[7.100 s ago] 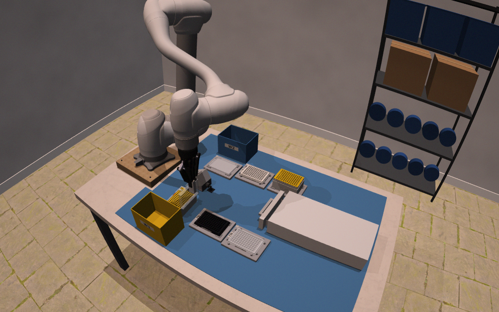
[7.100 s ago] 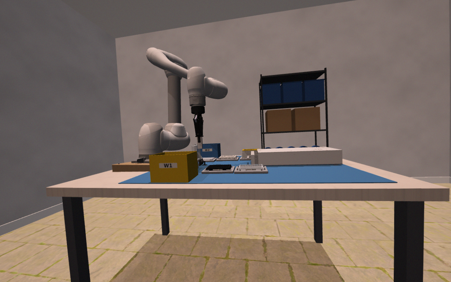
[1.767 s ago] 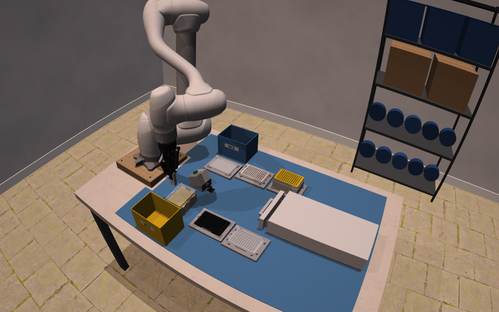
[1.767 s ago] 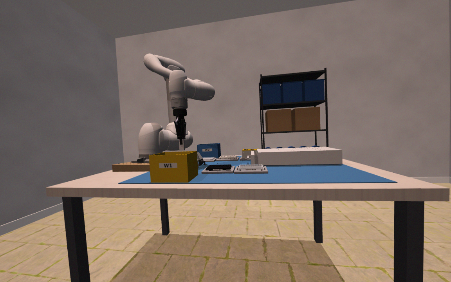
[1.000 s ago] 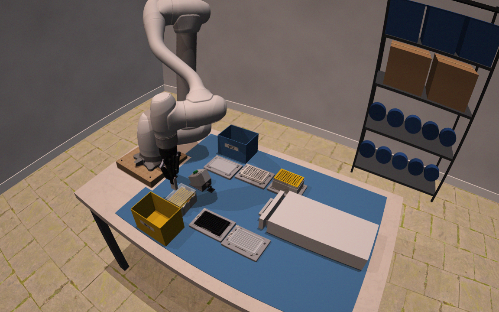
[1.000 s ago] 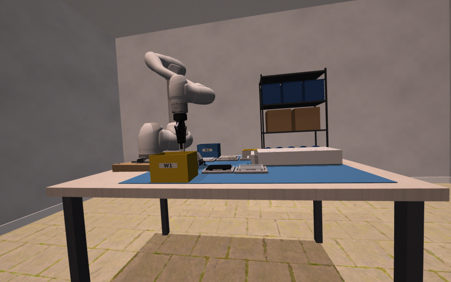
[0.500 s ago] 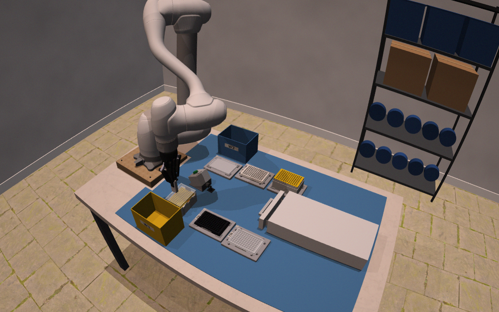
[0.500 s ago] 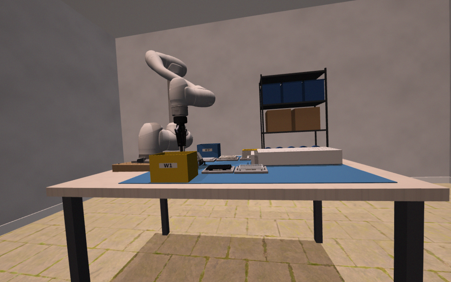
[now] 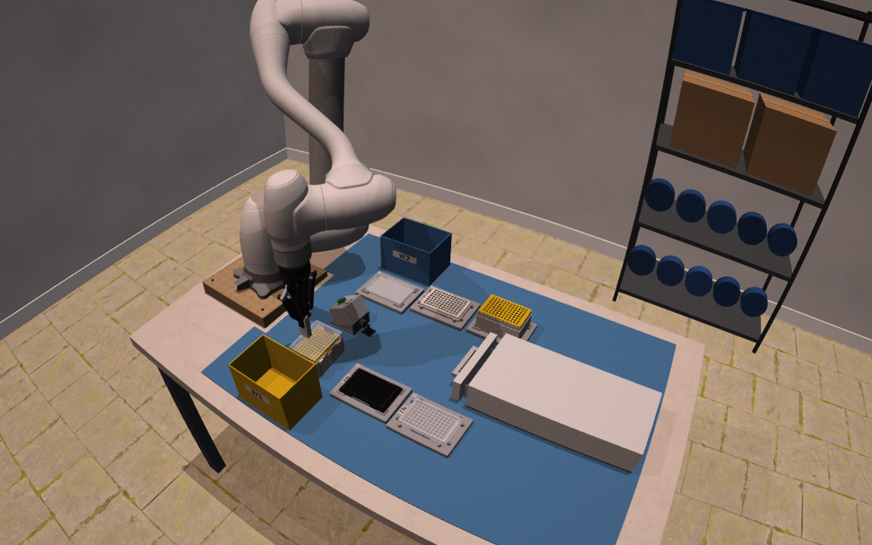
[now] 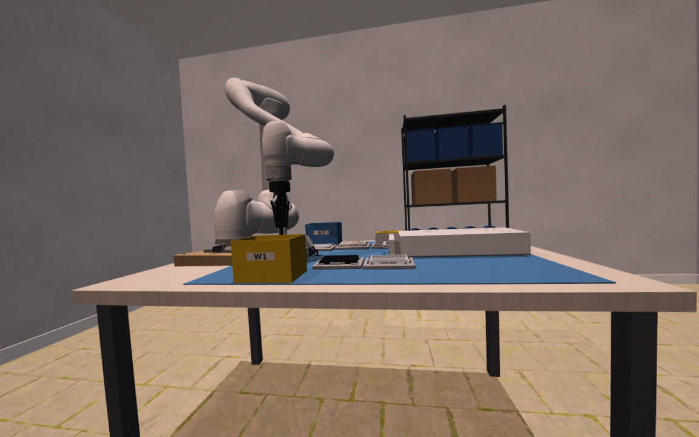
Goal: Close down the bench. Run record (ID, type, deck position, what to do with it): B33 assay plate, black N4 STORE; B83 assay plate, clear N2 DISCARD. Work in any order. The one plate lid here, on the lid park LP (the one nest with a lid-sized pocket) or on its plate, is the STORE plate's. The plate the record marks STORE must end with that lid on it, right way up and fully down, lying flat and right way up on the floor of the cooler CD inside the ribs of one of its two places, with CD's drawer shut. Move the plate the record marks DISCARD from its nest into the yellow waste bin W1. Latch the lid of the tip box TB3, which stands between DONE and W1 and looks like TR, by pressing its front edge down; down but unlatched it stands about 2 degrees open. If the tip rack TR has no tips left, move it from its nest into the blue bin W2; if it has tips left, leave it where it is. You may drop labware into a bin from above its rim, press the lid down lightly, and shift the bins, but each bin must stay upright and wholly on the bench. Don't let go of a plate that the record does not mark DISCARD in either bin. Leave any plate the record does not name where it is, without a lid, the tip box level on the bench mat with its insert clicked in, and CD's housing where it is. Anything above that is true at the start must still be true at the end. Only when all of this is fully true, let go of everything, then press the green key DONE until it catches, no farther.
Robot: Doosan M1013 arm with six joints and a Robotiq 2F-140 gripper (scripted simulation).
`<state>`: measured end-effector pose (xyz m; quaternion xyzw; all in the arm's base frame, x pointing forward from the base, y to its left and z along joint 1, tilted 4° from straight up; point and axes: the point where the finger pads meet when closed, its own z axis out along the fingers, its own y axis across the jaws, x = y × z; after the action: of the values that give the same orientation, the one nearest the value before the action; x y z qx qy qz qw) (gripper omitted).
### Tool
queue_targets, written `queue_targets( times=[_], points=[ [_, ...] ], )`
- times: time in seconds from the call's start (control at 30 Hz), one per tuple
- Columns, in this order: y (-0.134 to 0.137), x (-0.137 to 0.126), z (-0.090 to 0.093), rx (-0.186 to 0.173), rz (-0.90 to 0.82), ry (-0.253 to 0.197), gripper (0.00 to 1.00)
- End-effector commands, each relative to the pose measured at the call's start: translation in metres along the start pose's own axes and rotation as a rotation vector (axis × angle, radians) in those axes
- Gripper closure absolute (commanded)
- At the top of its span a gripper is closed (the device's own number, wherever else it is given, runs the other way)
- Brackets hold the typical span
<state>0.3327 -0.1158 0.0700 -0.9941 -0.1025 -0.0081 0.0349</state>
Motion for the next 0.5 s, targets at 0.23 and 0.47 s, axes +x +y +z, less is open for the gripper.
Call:
queue_targets(
  times=[0.23, 0.47],
  points=[
    [0.0000, 0.0000, 0.0031, 0.000, 0.000, 0.000, 1.00],
    [0.0000, 0.0000, 0.0031, 0.000, 0.000, 0.000, 1.00]
  ],
)
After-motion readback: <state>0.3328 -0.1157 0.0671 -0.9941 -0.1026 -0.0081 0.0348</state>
